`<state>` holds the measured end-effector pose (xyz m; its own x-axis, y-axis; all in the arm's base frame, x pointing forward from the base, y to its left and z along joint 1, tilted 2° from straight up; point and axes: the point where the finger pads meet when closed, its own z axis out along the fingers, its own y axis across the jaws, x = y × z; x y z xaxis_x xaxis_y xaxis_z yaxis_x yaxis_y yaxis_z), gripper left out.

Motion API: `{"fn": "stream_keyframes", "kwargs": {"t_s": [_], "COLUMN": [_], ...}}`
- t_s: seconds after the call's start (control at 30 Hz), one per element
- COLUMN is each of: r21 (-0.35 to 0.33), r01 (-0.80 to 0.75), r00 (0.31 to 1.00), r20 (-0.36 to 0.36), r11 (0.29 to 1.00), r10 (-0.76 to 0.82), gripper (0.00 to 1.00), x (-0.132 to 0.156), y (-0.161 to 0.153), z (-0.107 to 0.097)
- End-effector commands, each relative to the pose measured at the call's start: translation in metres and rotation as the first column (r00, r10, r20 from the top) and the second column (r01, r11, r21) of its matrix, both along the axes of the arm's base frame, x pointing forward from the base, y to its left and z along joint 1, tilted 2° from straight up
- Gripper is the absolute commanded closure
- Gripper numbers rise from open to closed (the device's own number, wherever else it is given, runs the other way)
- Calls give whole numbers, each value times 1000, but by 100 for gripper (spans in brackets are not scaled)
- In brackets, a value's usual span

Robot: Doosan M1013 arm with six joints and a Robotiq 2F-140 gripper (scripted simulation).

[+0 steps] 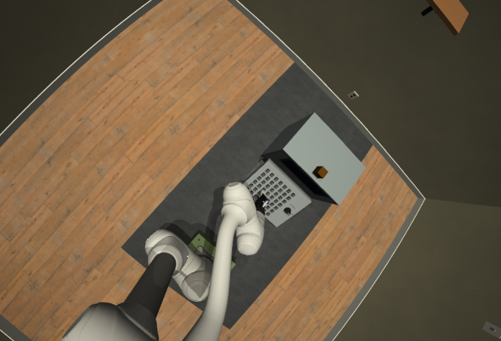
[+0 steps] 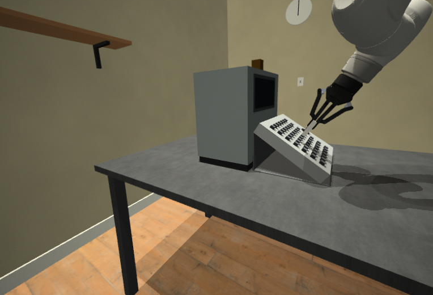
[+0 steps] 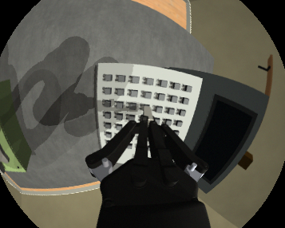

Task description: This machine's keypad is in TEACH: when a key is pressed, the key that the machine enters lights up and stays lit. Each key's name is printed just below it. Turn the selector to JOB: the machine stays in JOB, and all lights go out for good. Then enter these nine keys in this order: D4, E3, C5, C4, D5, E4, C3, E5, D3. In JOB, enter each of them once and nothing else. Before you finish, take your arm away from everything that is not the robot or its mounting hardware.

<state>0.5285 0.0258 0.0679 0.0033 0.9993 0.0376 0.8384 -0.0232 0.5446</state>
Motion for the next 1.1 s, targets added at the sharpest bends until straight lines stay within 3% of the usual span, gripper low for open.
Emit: {"fn": "stream_keyframes", "kwargs": {"t_s": [0.0,1.07], "r21": [0,0], "r01": [0,0], "r00": [1000,1000], "r20": [1,1], "r11": [1000,1000], "r10": [0,0], "gripper": [100,100], "x": [4,8], "y": [0,0], "z": [-6,-12]}}
